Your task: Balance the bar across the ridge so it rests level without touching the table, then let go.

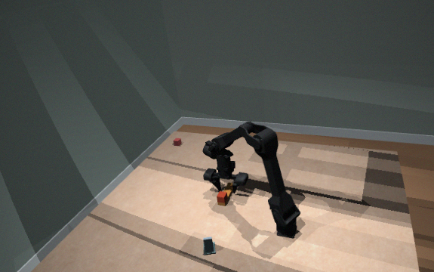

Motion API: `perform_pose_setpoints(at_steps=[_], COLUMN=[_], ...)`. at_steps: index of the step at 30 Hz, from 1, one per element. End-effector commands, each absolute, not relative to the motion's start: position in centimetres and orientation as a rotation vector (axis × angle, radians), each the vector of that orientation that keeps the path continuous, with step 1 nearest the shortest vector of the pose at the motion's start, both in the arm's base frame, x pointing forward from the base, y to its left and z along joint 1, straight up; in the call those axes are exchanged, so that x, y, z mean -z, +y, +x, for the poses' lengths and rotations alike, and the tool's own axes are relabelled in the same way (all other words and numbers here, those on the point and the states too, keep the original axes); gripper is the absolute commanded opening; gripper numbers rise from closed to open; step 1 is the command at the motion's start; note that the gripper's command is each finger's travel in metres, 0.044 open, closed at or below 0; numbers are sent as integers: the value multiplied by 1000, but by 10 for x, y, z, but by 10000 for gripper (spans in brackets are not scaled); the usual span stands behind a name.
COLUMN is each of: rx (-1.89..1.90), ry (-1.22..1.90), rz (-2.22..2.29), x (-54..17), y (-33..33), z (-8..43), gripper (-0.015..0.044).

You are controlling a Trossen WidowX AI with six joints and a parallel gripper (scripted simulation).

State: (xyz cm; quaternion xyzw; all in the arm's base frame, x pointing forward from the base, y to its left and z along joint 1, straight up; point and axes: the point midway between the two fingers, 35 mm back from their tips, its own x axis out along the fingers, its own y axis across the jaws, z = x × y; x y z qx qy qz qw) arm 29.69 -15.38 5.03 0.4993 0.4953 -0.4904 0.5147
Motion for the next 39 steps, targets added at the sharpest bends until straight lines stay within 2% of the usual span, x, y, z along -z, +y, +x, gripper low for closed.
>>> perform_pose_setpoints(at_steps=[1,11,17,25,29,39], rx=[1186,1186,1180,1180,1180,1182], ry=[1191,1191,1194,1194,1193,1193], rz=[1199,1199,1200,1200,1200,1199], x=[-48,-48,-49,-49,-55,-80], y=[-154,-154,-153,-153,-154,-155], z=[295,295,296,296,297,299], gripper=[315,315,157,104,0,0])
